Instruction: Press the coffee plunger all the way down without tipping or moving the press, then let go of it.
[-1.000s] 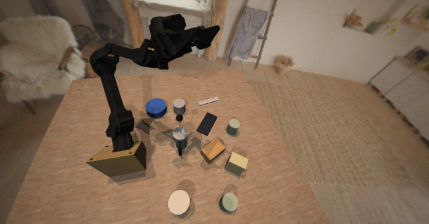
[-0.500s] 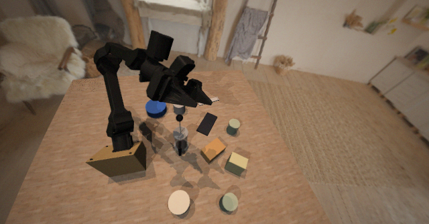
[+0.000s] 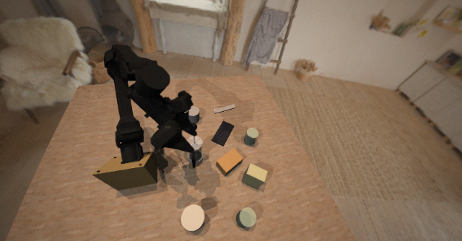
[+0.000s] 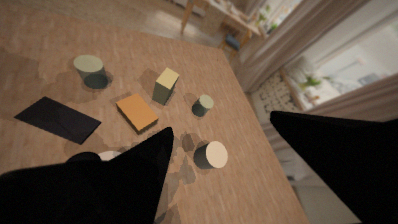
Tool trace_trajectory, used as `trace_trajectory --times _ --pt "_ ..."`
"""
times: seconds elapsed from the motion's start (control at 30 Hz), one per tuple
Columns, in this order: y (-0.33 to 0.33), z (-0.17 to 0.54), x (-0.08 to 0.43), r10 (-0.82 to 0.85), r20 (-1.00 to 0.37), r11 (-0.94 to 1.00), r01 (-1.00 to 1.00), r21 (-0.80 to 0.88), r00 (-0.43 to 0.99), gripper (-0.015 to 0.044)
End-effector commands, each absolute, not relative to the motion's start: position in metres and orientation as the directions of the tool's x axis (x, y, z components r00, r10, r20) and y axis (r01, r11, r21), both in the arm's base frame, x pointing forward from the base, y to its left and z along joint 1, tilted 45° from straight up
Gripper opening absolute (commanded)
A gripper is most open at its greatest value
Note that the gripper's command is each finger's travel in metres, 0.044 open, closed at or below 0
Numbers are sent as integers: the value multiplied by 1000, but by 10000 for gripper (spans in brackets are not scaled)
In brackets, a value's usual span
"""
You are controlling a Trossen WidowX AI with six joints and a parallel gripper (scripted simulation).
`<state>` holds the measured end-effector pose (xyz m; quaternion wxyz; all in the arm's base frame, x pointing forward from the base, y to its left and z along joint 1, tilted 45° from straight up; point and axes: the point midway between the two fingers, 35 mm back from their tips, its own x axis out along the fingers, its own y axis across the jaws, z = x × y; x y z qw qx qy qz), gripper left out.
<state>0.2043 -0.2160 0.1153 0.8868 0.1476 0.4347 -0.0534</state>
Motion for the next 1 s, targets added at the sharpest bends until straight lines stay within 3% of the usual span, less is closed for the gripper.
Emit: trace_trajectory --times 0.0,0.13,0.47,0.97 --pt "-145 150 177 419 -422 763 -61 643 804 440" --pt "-145 172 175 396 -271 703 -100 704 878 440" --pt "-104 130 178 398 -265 708 -110 698 878 440" --pt "-102 123 184 394 -282 714 -98 694 875 440"
